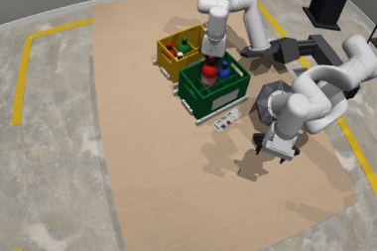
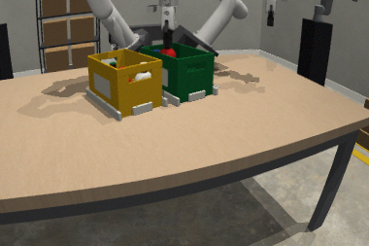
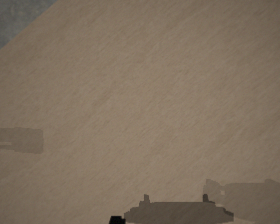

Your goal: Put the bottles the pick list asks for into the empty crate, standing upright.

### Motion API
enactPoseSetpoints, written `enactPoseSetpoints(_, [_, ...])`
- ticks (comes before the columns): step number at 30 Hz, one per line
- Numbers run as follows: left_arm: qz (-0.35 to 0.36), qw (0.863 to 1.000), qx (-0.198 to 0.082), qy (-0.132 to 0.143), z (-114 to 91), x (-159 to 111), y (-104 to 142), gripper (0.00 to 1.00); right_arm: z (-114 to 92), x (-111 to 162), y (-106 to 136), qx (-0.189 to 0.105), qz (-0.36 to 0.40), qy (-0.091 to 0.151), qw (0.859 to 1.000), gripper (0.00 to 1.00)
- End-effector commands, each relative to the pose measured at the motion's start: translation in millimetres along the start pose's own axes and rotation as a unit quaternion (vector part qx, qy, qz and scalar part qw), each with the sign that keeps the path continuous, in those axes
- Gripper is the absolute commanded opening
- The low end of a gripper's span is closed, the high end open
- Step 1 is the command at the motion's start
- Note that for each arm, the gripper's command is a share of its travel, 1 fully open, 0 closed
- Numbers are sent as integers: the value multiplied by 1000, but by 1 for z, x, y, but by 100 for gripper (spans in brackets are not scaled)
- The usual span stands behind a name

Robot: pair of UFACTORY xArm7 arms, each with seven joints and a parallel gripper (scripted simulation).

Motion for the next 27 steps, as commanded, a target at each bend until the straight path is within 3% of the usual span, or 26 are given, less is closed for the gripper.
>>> enactPoseSetpoints(1, [0, 1000, 1, 1, -1, 0, -1, 100, 1, 0, 2, -2, 0, -1, 1000, 0])
enactPoseSetpoints(27, [0, 1000, 1, 1, -1, 0, -1, 100, 25, 0, 2, -2, 0, -1, 1000, 0])
Point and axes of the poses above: on each arm, the point where the finger pads meet when closed, its own z axis out along the fingers, its own x axis across the jaws, y = z × x, the point moved 2 cm from there along -z, back along the fingers, and after that the axes turned 8 degrees about -z, right-handed, at the moved point
